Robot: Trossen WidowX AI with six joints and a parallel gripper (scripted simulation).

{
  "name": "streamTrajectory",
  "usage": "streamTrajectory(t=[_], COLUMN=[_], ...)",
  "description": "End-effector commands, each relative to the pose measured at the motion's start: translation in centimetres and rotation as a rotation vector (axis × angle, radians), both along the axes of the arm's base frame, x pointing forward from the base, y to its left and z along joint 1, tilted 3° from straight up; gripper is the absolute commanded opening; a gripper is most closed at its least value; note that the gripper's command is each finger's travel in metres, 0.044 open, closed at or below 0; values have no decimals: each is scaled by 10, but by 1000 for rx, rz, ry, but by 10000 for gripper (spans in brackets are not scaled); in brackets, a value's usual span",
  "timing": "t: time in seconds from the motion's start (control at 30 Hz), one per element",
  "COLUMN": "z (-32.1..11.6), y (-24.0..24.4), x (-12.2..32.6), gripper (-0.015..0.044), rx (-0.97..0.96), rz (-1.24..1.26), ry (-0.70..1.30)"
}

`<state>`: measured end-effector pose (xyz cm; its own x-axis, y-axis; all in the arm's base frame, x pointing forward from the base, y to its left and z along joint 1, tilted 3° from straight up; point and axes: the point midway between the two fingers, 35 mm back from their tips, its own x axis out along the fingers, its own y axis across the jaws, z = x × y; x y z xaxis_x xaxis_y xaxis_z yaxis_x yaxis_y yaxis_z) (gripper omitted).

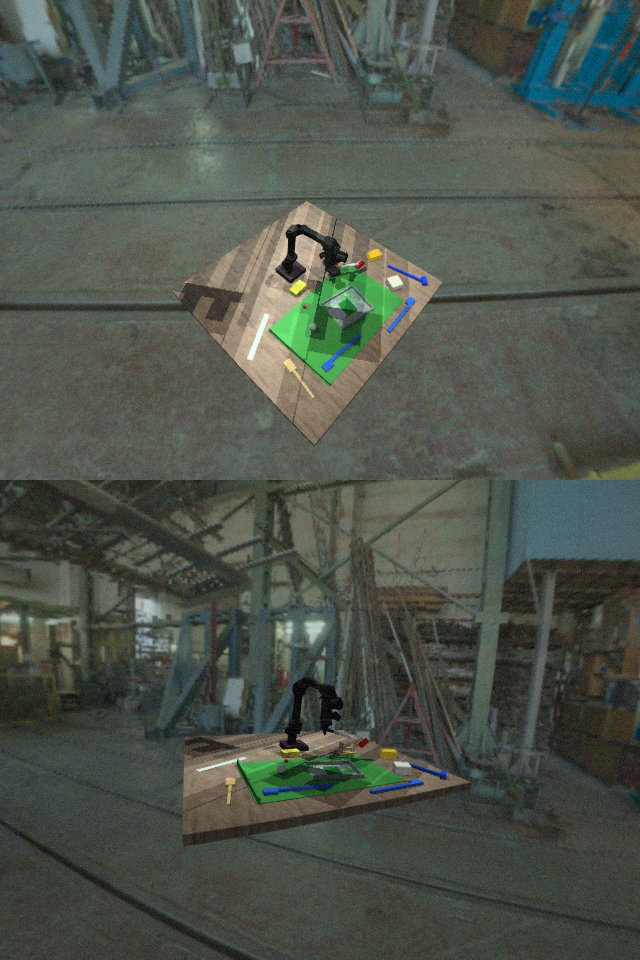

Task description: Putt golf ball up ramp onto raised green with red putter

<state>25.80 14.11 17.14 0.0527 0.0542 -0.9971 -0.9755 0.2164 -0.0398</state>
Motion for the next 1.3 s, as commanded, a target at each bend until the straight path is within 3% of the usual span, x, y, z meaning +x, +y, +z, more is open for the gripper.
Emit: streamTrajectory(t=[0.0,0.63,1.27], z=[0,-4,-12], y=[-15,-100,-196], x=[8,34,29], gripper=[0,0,0], rx=[15,52,46], rz=[-72,-436,-854], ry=[-2,-4,15])
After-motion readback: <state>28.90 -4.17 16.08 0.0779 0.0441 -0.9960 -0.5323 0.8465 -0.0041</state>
